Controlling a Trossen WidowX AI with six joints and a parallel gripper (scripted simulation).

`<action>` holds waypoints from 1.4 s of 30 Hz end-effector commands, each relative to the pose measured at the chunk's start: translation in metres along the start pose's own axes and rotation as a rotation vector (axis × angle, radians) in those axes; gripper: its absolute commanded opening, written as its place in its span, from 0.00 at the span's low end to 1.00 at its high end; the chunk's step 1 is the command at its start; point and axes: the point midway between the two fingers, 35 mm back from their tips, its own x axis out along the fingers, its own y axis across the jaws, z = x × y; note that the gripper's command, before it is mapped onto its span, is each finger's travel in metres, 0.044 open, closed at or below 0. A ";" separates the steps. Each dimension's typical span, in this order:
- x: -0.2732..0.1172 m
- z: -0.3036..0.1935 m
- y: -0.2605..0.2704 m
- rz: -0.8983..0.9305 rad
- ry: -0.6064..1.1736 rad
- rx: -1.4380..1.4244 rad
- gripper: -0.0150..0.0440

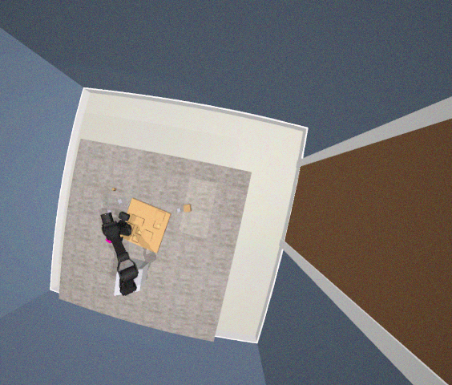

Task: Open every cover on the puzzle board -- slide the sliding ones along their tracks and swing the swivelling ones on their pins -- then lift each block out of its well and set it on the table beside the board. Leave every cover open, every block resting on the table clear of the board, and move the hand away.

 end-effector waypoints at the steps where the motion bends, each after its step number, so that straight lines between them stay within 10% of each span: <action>1: 0.001 0.000 -0.001 -0.006 0.002 0.004 0.25; 42: 0.037 0.000 -0.001 -0.006 0.002 0.004 0.25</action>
